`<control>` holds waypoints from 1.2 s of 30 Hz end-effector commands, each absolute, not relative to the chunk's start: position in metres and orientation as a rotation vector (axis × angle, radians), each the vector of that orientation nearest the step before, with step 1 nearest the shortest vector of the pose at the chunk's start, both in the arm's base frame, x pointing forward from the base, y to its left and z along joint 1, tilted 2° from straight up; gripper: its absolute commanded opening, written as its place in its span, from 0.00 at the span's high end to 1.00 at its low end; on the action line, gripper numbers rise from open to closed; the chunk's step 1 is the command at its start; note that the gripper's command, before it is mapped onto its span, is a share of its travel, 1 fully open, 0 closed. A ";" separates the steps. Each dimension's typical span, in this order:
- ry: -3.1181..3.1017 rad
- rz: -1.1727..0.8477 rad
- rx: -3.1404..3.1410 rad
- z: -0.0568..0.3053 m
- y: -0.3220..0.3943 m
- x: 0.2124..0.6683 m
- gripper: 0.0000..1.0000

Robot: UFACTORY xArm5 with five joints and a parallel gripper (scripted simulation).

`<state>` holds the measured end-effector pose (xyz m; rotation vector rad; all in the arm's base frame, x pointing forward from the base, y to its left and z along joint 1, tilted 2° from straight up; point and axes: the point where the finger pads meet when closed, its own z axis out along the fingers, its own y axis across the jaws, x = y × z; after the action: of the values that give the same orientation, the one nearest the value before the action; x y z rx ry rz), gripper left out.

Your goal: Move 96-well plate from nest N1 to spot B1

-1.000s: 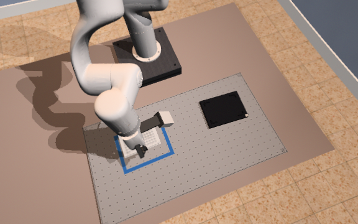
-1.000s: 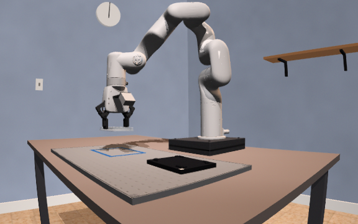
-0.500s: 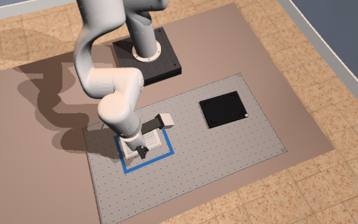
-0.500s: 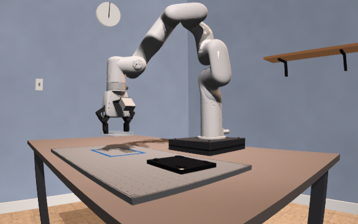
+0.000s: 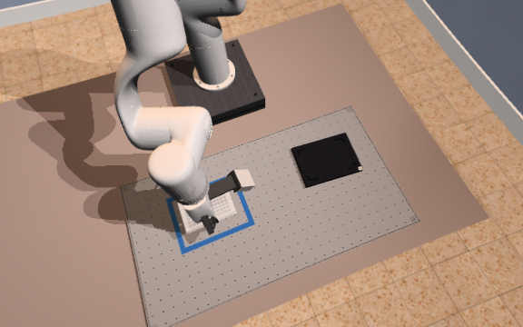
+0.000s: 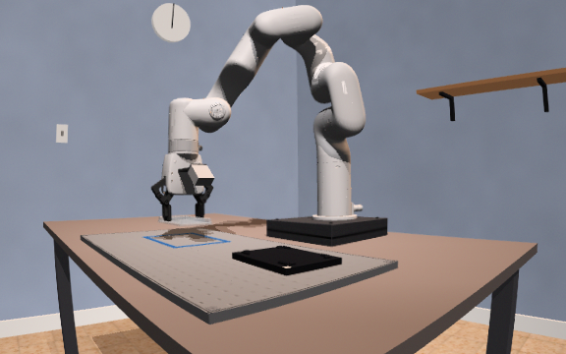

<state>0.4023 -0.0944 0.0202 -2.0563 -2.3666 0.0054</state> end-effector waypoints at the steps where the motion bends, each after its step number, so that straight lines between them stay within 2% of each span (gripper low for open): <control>1: -2.369 0.003 -2.058 0.019 -0.095 0.404 1.00; 16: -2.369 0.003 -2.058 -0.006 -0.095 0.403 1.00; 36: -2.369 0.003 -2.058 -0.007 -0.095 0.403 1.00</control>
<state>0.4021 -0.0951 -0.0074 -2.0565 -2.3669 0.0051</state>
